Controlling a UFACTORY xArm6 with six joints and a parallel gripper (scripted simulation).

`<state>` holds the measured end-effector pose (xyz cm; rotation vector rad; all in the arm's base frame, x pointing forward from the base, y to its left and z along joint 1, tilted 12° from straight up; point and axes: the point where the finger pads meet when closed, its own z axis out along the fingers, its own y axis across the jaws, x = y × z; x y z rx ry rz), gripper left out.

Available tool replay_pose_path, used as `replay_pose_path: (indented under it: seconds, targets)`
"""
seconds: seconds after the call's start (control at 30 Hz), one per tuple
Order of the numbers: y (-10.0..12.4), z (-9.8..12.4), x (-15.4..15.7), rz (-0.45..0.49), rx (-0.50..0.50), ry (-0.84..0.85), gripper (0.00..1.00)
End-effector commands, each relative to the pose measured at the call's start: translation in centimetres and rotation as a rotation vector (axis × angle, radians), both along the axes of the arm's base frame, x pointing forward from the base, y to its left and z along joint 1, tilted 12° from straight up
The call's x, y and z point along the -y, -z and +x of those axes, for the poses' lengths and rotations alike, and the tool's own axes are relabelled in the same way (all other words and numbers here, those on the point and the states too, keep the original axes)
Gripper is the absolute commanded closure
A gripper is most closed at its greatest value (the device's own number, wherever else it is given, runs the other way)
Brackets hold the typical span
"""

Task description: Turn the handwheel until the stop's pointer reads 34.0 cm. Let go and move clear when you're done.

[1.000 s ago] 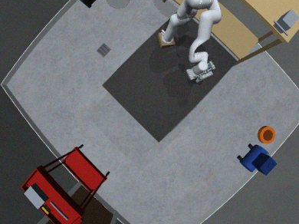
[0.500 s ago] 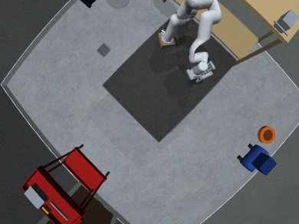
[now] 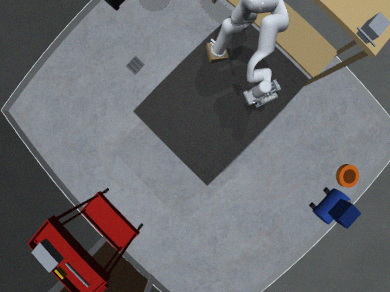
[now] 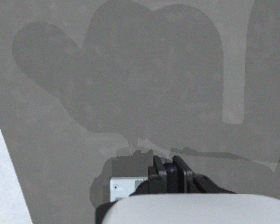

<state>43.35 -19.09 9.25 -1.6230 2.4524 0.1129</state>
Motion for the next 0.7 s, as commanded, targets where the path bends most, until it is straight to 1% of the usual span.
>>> replay_pose_path:
  seconds: [0.0, 0.67]
  targets:
    - [-0.11, 0.25, 0.12, -0.002, 0.003, 0.000, 0.94]
    - [0.26, 1.20, 0.44, -0.002, 0.003, 0.000, 0.94]
